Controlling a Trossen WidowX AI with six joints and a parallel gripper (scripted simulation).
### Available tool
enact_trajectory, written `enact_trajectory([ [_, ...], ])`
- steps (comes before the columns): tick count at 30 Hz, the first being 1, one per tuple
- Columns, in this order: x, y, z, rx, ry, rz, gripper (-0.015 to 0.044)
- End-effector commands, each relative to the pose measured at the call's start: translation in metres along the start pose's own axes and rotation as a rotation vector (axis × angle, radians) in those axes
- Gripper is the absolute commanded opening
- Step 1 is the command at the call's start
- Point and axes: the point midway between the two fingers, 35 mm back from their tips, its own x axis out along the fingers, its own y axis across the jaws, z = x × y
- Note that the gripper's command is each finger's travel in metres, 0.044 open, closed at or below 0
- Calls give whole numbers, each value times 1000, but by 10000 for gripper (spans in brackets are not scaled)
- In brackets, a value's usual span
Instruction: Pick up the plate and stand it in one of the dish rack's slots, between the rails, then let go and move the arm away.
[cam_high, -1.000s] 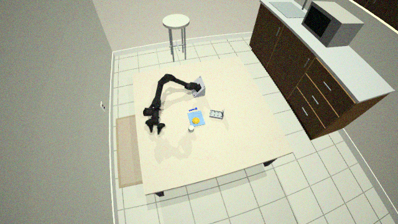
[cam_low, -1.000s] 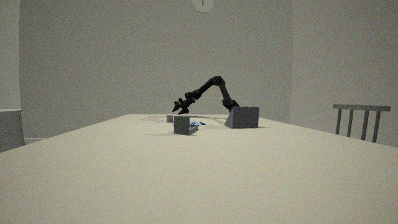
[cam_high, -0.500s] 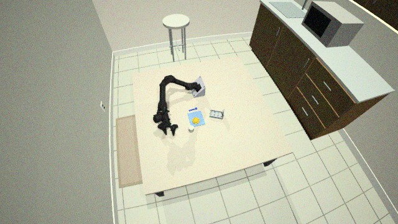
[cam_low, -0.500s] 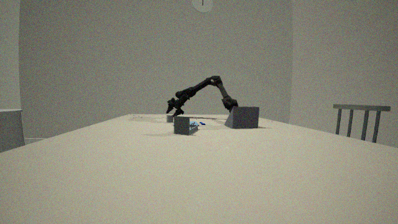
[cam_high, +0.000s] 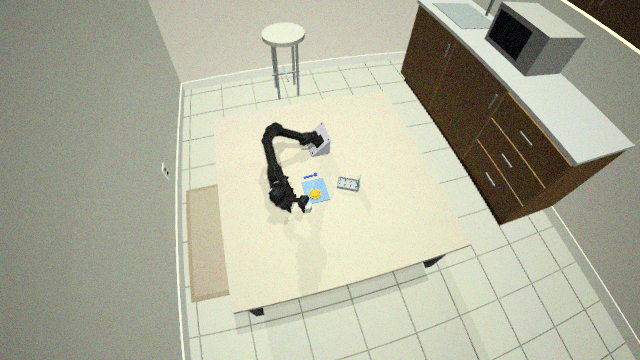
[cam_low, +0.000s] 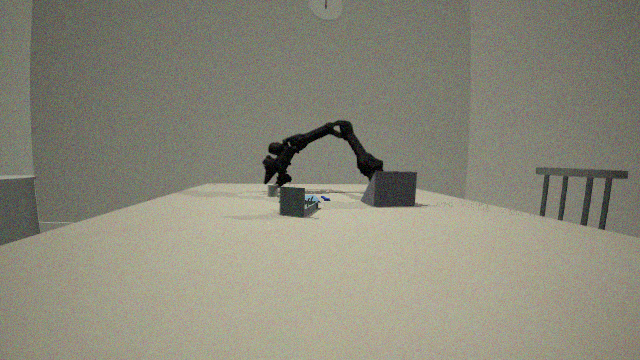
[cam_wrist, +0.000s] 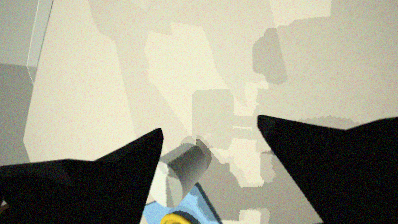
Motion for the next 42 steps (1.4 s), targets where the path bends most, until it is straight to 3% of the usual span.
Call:
enact_trajectory([
  [1,5,23,-20,-31,75,-3,400],
  [25,-37,88,-126,-499,384,-363,400],
  [42,-25,83,-132,-517,385,-375,400],
])
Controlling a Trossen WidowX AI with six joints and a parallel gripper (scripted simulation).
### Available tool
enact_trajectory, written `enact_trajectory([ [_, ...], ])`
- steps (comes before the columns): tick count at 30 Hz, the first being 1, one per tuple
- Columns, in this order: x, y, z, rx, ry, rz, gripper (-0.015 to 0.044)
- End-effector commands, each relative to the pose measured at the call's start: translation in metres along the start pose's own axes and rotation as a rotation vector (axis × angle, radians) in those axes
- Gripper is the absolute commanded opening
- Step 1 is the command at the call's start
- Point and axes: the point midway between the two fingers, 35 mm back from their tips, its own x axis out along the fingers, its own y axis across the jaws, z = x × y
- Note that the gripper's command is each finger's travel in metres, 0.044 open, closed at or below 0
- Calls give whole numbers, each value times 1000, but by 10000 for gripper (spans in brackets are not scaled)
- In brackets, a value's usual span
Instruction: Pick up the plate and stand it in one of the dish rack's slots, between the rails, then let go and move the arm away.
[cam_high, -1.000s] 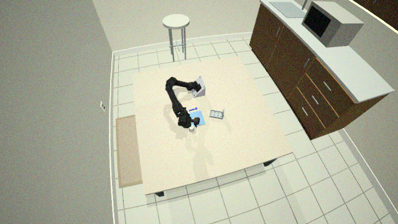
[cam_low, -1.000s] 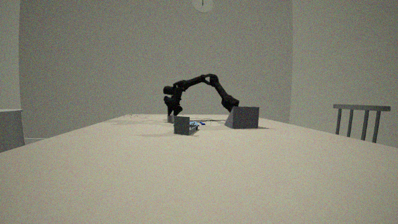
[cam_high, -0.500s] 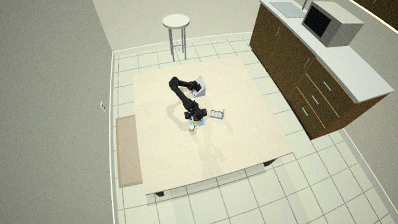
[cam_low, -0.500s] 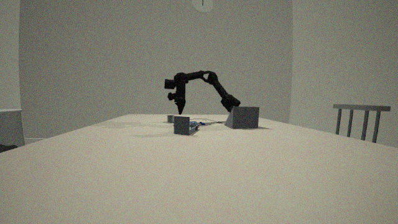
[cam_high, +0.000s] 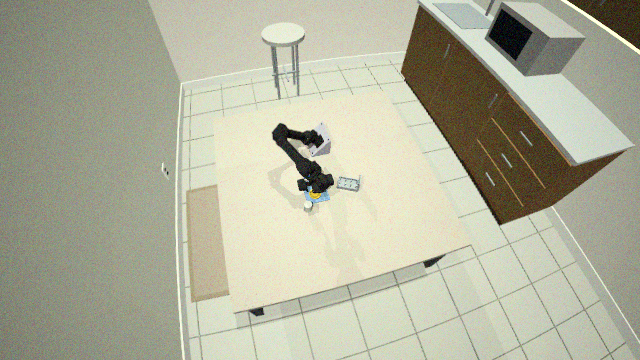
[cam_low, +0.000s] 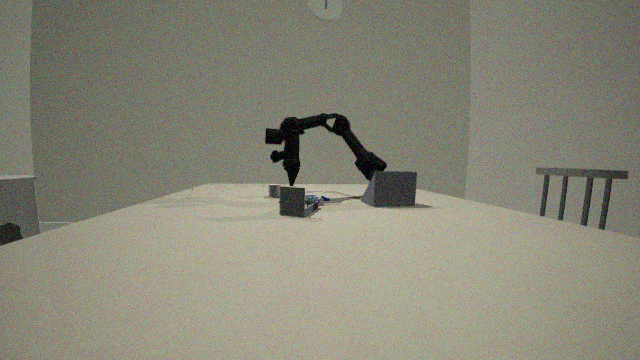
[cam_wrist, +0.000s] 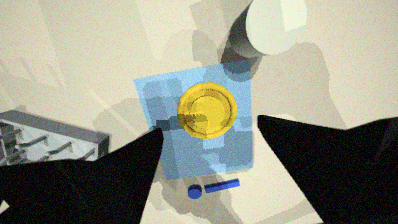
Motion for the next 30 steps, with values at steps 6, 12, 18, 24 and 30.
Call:
enact_trajectory([
  [6,15,0,0,-6,0,-3,400],
  [12,24,0,0,-6,0,-4,400],
  [18,34,0,0,-6,0,-5,400],
  [24,43,-1,-1,-6,0,-6,400],
  [30,49,-1,-2,-5,0,-7,374],
])
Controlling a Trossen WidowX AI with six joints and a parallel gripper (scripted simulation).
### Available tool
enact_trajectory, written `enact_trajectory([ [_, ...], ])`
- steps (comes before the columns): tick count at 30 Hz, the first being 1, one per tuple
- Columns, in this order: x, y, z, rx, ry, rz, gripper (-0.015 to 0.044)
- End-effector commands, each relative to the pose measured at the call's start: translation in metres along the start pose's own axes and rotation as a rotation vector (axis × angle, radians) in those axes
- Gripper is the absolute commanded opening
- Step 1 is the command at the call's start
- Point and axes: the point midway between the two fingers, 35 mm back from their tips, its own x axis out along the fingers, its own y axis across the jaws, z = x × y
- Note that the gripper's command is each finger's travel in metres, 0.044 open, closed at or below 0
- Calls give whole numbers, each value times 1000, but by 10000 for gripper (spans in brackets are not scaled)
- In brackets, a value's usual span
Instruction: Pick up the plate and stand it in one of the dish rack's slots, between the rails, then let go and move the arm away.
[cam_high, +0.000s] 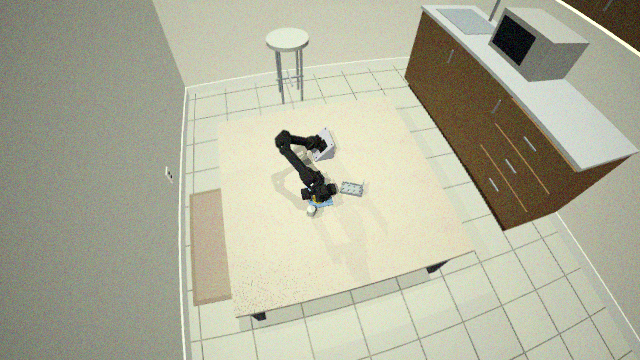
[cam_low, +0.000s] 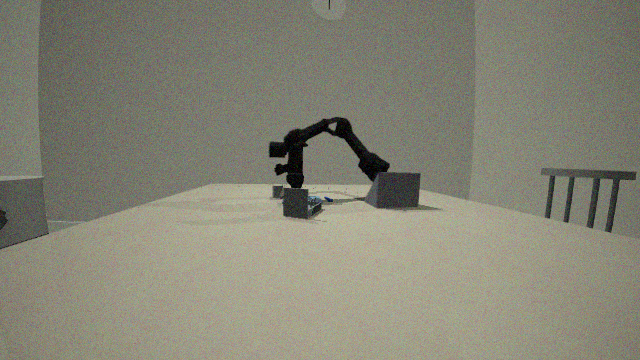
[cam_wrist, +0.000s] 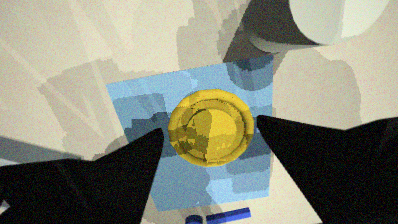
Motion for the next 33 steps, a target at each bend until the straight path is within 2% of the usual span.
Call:
enact_trajectory([
  [1,2,0,0,-5,-1,-3,367],
  [7,2,0,0,-5,-1,-3,367],
  [18,2,0,0,-5,-1,-3,293],
  [21,-1,0,1,-7,-4,-2,215],
  [29,-44,3,9,-24,-31,10,5],
  [33,-65,4,12,-33,-44,14,0],
])
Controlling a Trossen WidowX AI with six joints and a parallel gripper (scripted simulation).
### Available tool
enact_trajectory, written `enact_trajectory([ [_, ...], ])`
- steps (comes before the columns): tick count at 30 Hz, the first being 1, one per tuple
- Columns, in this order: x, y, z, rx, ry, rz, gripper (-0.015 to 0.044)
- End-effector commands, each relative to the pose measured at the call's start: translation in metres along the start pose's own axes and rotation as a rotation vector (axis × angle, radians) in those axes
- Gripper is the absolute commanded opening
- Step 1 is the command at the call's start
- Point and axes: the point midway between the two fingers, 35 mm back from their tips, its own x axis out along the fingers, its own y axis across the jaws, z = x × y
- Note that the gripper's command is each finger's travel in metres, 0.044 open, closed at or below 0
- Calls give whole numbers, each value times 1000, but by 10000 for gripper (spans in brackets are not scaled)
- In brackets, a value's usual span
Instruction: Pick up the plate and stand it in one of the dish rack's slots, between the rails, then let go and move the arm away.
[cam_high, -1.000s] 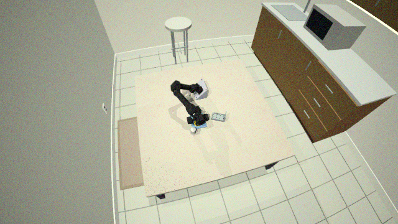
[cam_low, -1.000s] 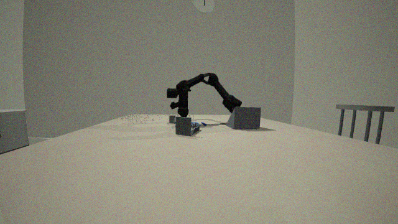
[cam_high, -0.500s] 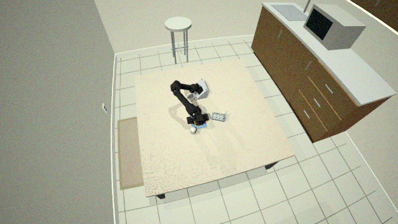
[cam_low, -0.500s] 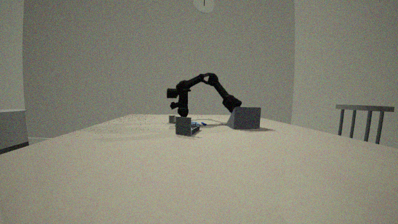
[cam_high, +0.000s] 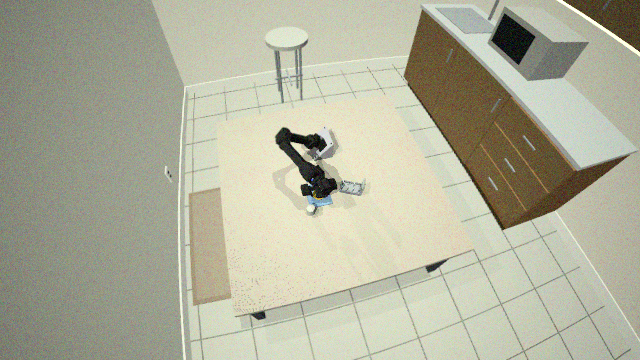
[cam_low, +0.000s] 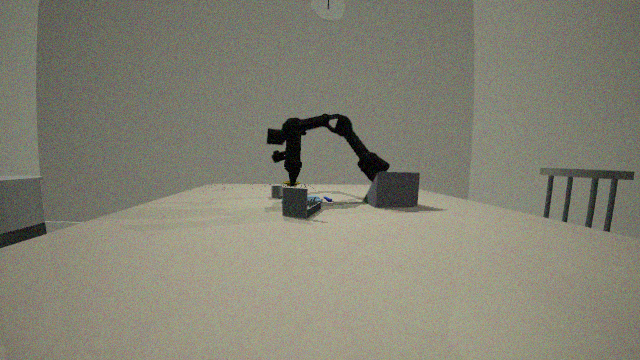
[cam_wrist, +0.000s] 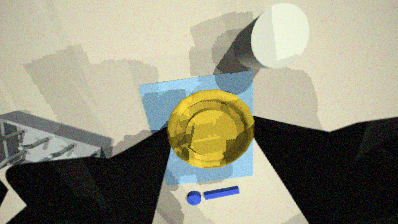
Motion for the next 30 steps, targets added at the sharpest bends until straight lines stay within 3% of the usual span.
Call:
enact_trajectory([
  [1,-23,2,4,-3,-19,8,0],
  [22,-117,2,7,-42,-73,20,0],
  [30,-124,27,-4,23,-63,23,0],
])
